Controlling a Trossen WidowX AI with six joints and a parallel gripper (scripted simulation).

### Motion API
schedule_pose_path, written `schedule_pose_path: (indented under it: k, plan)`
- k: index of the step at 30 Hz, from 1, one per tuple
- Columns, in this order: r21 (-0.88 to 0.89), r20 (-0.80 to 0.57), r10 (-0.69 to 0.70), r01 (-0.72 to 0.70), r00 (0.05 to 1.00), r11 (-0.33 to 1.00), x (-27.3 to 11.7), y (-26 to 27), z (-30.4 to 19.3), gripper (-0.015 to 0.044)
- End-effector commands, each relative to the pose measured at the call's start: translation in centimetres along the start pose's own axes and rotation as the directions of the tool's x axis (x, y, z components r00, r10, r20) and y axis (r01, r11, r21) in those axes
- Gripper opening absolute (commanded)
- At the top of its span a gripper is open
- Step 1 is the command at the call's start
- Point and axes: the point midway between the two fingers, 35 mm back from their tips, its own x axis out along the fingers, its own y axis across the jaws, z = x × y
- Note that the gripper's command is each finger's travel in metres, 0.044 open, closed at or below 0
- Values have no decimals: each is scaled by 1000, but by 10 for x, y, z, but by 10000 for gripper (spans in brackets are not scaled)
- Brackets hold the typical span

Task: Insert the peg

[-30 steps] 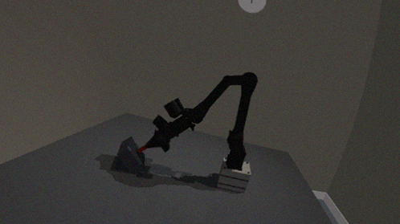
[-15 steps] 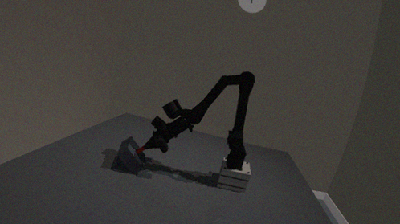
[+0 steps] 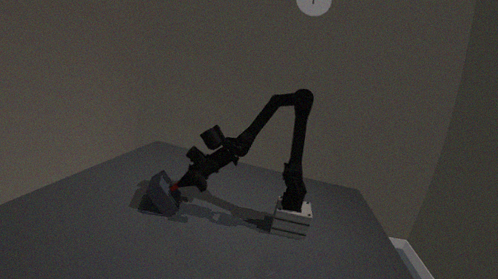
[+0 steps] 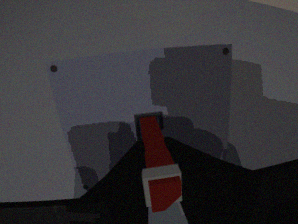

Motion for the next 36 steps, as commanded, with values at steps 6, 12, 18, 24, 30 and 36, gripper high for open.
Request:
schedule_pose_path:
  k: [6, 12, 18, 24, 30, 36]
  plan:
    - [3, 4, -5, 5, 1000, 1000, 5, -1, 2, 0]
    - [4, 5, -5, 5, 1000, 1000, 8, -1, 2, 0]
    - [4, 5, -5, 5, 1000, 1000, 11, -1, 2, 0]
    - [3, 5, -5, 5, 1000, 1000, 13, -1, 3, 0]
    - [3, 5, -5, 5, 1000, 1000, 14, -2, 3, 0]
    - [0, 0, 0, 0, 1000, 1000, 13, 0, 1, 0]
